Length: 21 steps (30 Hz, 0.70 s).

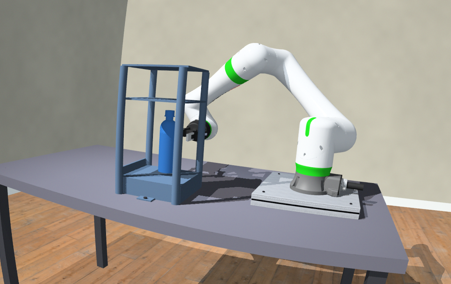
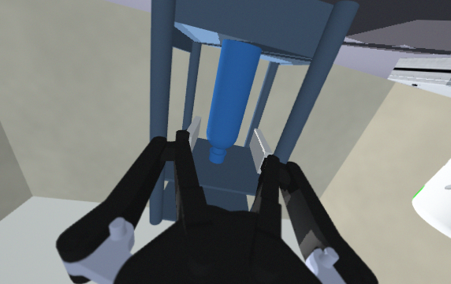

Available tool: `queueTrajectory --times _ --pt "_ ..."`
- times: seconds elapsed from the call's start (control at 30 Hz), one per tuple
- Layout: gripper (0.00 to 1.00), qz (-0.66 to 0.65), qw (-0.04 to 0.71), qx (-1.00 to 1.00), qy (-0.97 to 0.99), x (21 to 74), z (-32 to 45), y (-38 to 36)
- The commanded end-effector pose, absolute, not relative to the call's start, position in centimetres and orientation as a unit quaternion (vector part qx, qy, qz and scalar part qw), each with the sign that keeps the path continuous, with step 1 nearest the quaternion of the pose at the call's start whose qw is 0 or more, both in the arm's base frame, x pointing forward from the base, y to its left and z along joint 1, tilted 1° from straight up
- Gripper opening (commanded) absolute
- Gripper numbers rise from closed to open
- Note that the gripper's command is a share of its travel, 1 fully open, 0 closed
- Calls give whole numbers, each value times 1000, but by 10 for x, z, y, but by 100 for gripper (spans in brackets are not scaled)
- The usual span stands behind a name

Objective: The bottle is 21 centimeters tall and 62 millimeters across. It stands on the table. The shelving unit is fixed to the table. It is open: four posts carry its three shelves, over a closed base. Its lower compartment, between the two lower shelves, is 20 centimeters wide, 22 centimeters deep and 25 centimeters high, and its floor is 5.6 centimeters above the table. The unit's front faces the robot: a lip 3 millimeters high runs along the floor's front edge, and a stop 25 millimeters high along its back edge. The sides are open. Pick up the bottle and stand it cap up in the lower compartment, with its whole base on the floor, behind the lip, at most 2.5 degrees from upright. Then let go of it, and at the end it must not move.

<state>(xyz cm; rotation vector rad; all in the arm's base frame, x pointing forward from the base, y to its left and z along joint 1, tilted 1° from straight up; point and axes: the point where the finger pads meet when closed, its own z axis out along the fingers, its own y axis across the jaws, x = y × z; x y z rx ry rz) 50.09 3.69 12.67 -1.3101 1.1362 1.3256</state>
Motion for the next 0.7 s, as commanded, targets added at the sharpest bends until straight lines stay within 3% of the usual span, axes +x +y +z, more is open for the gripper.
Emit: queueTrajectory --times 0.0,0.67 --pt "50 539 461 -533 462 503 127 26" --pt "50 539 461 -533 462 508 127 -7"
